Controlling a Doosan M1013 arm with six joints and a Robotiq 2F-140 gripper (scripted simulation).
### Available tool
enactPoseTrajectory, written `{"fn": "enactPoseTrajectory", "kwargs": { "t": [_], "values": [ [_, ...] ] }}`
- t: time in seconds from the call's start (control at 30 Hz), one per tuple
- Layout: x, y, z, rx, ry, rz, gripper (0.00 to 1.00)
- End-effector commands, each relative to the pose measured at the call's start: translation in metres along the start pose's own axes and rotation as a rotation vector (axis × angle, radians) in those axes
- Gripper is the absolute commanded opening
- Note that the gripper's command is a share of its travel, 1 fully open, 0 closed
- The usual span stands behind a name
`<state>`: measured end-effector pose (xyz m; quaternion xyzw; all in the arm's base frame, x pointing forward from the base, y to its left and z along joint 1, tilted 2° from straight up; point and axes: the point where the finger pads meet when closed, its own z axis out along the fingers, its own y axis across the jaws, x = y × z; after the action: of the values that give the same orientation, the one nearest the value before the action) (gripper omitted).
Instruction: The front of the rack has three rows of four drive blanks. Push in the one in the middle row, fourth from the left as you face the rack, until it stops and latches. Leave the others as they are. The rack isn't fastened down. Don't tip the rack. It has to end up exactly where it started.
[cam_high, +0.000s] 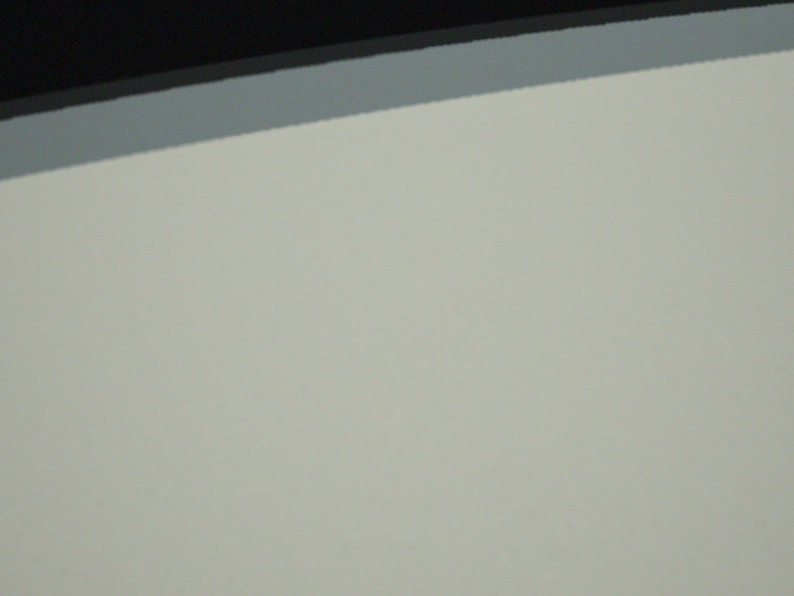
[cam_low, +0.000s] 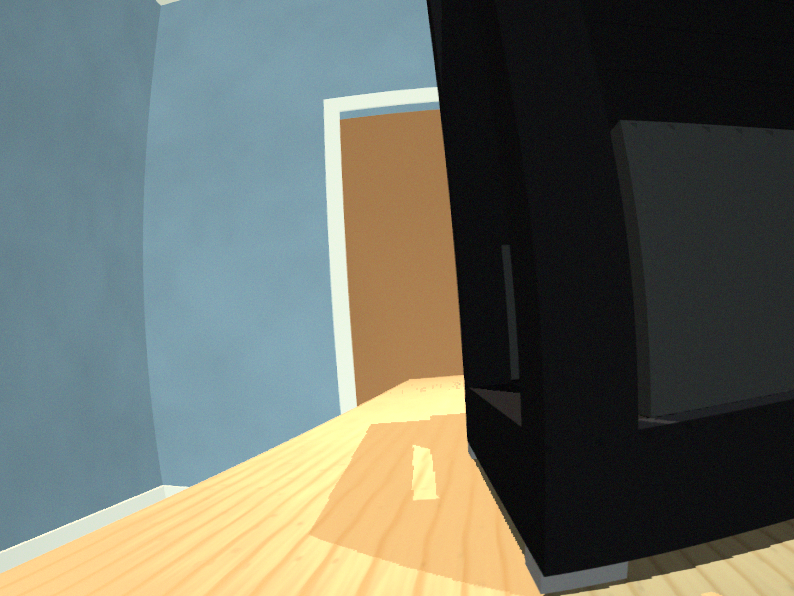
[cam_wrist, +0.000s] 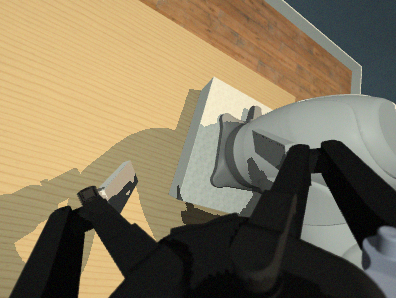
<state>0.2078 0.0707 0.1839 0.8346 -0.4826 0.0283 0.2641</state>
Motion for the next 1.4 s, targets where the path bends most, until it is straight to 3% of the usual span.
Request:
{"fn": "enactPoseTrajectory", "kwargs": {
  "t": [0.0,0.07,0.13,0.3,0.63,0.7,1.07,1.2,1.27,1.37],
  "values": [
    [-0.024,-0.001,0.005,-0.003,-0.106,-0.055,1.00],
    [-0.035,-0.002,0.005,0.001,-0.157,-0.079,1.00],
    [-0.035,-0.002,0.005,0.001,-0.157,-0.079,1.00],
    [-0.063,-0.007,0.003,0.028,-0.288,-0.138,1.00],
    [-0.117,-0.031,-0.021,0.152,-0.561,-0.243,1.00],
    [-0.117,-0.031,-0.021,0.152,-0.561,-0.243,1.00],
    [-0.153,-0.079,-0.074,0.410,-0.824,-0.309,1.00],
    [-0.155,-0.100,-0.098,0.524,-0.893,-0.315,1.00],
    [-0.155,-0.100,-0.098,0.524,-0.893,-0.315,1.00],
    [-0.152,-0.118,-0.118,0.624,-0.938,-0.312,1.00]
  ]
}}
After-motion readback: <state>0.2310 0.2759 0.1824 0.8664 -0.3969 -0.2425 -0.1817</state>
